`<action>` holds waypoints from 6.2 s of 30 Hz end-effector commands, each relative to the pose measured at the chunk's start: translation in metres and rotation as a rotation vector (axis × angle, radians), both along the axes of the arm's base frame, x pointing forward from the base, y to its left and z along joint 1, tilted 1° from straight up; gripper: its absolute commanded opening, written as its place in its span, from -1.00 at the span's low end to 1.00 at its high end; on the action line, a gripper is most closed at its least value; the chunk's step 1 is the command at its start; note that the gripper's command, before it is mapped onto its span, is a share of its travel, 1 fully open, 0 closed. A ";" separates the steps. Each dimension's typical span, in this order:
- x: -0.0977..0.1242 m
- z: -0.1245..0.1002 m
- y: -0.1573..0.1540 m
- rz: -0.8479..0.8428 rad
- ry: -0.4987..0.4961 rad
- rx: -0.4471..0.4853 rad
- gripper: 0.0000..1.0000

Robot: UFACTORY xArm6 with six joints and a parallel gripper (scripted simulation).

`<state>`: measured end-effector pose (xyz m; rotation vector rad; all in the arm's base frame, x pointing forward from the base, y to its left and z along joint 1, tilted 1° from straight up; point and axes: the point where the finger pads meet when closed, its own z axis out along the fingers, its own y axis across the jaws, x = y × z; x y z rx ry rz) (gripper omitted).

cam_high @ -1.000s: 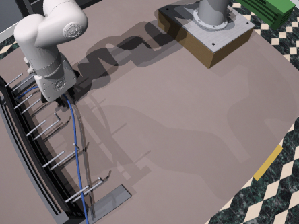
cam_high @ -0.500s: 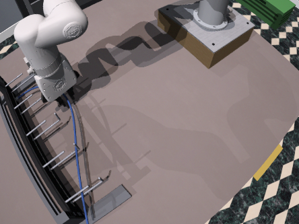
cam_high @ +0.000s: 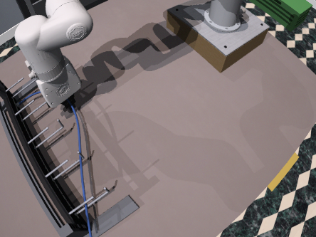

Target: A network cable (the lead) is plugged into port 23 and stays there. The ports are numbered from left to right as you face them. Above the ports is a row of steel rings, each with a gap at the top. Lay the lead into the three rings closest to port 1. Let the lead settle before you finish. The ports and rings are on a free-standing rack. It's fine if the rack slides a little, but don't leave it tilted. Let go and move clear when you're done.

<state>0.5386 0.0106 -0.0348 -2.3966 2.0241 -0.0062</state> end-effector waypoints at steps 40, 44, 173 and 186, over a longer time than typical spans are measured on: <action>0.002 0.004 0.000 0.000 -0.005 0.000 -1.00; 0.002 0.008 0.000 0.000 -0.005 0.000 -1.00; 0.055 0.082 0.028 -0.049 -0.005 0.001 -1.00; 0.055 0.072 0.028 -0.049 -0.005 0.001 -1.00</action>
